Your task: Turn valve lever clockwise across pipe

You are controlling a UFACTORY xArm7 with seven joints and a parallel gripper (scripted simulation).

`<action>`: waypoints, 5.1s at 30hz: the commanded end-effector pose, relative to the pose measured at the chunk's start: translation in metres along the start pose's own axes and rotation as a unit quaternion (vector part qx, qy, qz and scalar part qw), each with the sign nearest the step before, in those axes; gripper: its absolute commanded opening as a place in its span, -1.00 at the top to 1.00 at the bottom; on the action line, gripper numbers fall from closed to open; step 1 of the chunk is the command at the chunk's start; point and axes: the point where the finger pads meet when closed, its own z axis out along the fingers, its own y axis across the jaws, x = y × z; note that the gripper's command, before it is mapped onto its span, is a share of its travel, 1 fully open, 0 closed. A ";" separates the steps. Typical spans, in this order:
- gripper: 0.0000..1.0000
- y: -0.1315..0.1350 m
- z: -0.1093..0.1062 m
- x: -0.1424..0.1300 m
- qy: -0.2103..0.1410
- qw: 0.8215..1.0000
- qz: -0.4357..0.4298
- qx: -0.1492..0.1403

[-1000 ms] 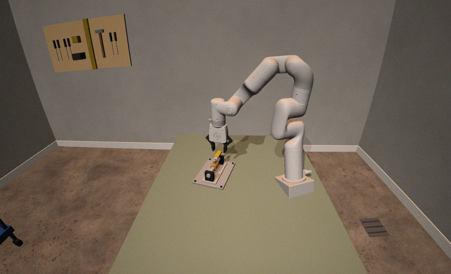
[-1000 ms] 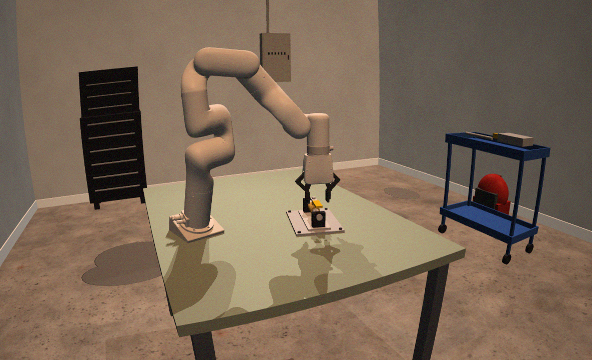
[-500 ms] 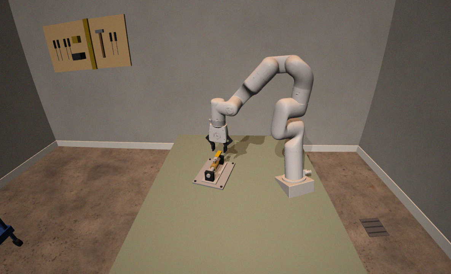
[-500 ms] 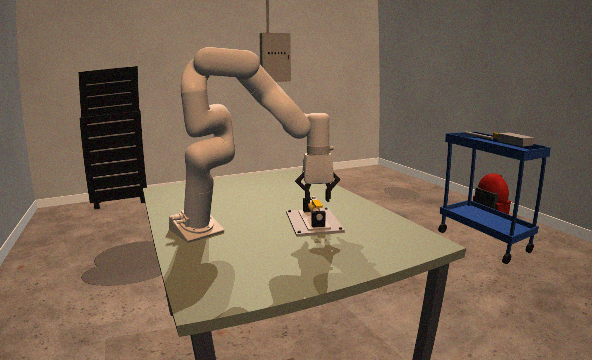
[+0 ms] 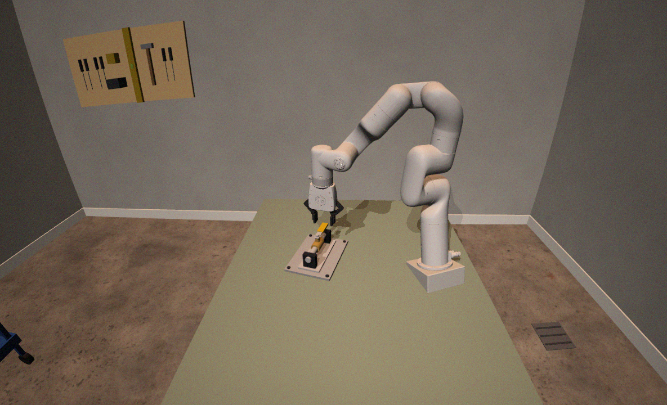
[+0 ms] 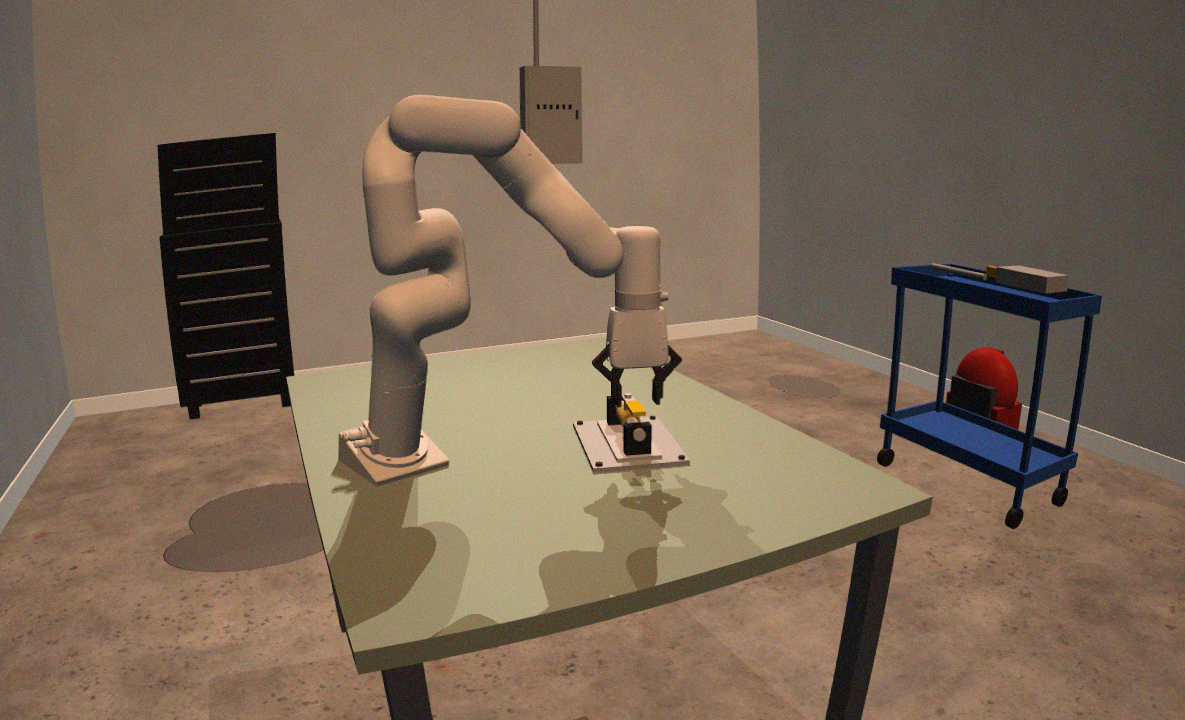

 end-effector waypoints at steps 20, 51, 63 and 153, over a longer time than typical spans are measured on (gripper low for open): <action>-0.37 -0.001 -0.001 0.000 0.000 1.000 0.000 0.002; -0.37 -0.001 0.015 0.000 0.000 1.000 0.000 0.002; -0.37 -0.001 0.021 0.000 0.000 1.000 0.000 0.002; 1.00 0.006 0.023 -0.001 0.000 0.999 0.051 0.002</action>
